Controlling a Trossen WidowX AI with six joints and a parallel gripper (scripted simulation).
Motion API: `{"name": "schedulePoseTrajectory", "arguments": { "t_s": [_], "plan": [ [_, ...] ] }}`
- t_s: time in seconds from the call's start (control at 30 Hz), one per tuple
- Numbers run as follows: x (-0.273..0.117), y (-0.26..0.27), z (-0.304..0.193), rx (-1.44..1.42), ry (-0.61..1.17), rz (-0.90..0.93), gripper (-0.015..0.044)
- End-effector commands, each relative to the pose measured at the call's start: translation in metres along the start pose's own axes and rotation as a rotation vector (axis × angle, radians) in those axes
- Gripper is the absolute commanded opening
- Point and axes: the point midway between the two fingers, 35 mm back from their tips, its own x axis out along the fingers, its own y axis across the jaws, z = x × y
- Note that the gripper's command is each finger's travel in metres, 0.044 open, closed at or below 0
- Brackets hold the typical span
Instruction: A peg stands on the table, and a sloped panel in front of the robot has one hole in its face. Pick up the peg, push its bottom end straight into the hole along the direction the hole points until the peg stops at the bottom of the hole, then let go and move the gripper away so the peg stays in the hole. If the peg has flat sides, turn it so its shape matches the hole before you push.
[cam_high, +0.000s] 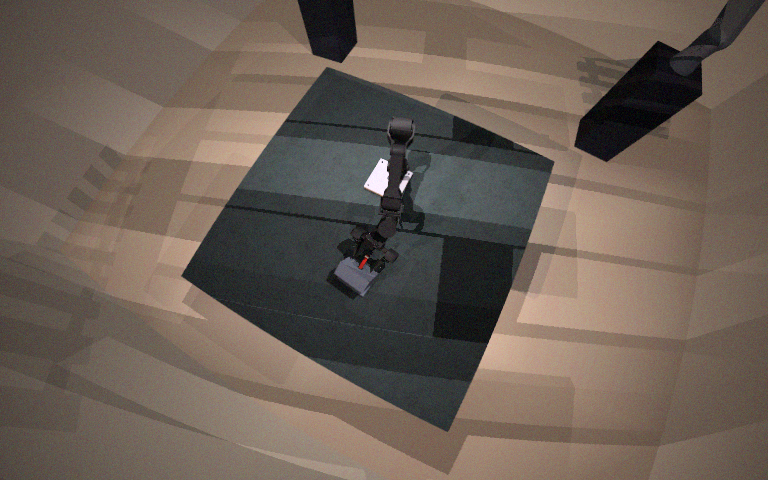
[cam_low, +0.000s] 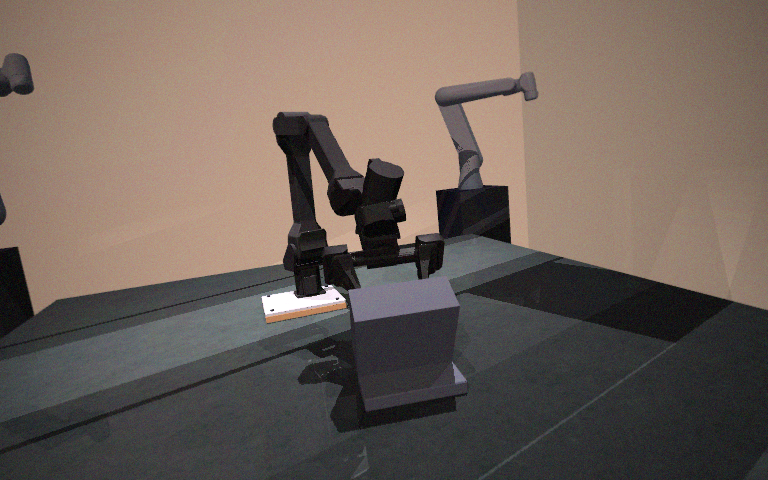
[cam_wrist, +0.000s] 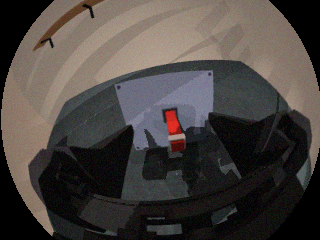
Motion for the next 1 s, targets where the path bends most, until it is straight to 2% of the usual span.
{"name": "schedulePoseTrajectory", "arguments": {
  "t_s": [0.0,0.97],
  "plan": [
    [-0.006,0.0,0.0,0.005,-0.001,-0.002,0.044],
    [-0.039,0.003,0.003,0.003,-0.003,0.002,0.044]
  ]
}}
